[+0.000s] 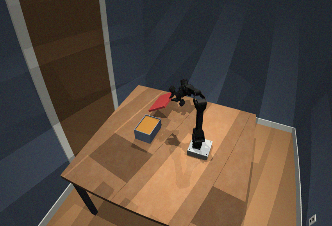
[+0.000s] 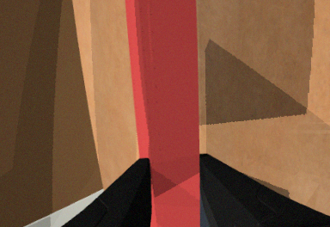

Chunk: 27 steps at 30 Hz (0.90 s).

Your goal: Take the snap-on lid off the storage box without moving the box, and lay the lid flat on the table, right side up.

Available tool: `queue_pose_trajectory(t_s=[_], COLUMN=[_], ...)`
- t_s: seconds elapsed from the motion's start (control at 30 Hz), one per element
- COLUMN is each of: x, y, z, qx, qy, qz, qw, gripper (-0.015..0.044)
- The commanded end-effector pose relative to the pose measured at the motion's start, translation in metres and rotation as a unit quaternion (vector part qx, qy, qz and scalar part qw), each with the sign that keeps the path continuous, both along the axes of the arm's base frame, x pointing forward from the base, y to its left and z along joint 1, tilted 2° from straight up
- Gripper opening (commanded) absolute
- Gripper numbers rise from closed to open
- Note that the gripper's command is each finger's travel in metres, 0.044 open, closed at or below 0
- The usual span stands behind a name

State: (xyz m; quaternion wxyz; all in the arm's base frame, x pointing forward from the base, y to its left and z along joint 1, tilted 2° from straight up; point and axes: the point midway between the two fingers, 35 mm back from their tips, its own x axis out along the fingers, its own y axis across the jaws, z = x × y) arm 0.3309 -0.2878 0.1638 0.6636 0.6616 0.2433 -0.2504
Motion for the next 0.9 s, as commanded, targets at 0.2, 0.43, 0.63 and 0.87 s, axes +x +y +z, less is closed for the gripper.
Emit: queue_pose_trajectory(t_s=[0.2, 0.43, 0.63, 0.87], x=[0.001, 0.001, 0.001, 0.0], y=[0.0, 0.0, 0.0, 0.0], z=[-0.008, -0.014, -0.019, -0.024], qx=[-0.001, -0.001, -0.001, -0.001], qy=[-0.003, -0.003, -0.003, -0.003], qz=[0.004, 0.004, 0.004, 0.004], qw=[1.0, 1.0, 1.0, 1.0], gripper=[0.0, 0.0, 0.0, 0.0])
